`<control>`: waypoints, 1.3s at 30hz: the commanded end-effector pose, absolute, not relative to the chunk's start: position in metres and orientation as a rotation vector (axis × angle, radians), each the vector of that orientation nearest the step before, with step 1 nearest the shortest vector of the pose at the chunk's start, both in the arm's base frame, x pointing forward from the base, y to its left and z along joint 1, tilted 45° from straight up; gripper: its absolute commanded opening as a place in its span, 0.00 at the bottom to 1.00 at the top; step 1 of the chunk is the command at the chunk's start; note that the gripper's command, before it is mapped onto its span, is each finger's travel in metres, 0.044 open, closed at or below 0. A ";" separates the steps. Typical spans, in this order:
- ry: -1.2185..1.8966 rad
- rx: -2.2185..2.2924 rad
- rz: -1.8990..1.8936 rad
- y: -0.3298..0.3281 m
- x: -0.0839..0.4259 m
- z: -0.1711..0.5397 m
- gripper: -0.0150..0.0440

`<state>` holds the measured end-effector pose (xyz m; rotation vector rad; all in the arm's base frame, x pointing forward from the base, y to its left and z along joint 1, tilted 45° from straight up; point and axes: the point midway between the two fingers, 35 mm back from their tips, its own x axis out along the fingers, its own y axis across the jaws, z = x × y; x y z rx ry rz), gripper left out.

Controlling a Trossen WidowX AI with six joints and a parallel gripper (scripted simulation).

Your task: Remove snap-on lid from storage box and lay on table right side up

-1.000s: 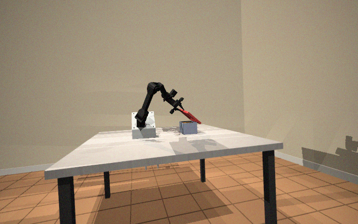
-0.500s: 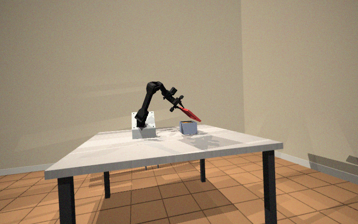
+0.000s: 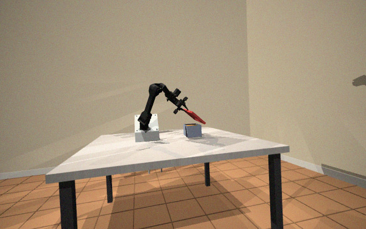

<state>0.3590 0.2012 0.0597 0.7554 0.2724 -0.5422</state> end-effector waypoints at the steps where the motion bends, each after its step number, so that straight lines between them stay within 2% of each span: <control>1: 0.273 0.760 -0.535 0.196 0.359 0.067 0.25; 39: 0.273 0.755 -0.536 0.141 0.357 0.119 0.25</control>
